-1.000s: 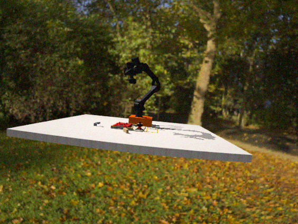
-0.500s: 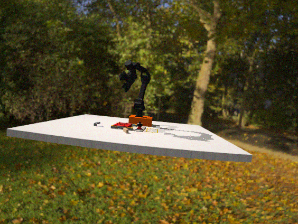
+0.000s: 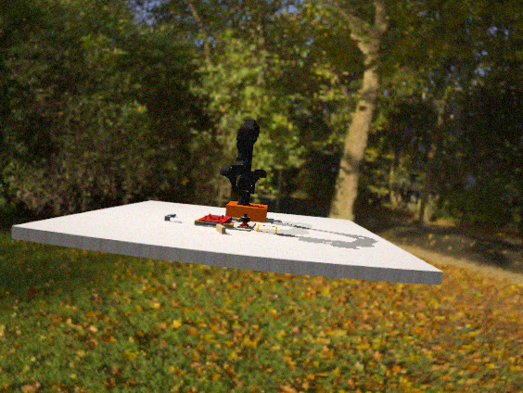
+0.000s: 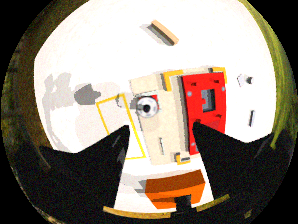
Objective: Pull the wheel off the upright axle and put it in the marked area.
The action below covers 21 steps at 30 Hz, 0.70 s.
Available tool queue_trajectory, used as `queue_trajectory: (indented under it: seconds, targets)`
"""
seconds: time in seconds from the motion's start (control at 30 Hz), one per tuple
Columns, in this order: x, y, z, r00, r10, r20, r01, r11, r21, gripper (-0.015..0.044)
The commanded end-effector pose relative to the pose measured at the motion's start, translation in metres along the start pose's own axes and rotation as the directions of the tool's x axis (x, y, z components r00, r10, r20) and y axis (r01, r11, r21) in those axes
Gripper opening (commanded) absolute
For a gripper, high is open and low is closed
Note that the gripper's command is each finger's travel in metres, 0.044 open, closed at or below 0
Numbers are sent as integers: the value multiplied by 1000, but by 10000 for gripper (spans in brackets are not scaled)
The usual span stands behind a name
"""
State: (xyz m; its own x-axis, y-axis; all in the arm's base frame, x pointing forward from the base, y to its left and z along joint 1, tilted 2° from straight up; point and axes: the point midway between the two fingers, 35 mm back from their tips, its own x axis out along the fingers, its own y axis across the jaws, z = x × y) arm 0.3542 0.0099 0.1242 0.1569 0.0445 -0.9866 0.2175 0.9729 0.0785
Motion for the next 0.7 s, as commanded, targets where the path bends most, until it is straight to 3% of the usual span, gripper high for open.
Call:
queue_trajectory:
  seconds: [0.0,0.33,0.67]
  targets:
    - [30,21,-8,995,-46,-92,26,978,-206,300]
    - [36,22,-6,994,-48,-96,26,976,-217,300]
    - [102,20,-12,994,-48,-96,26,976,-217,300]
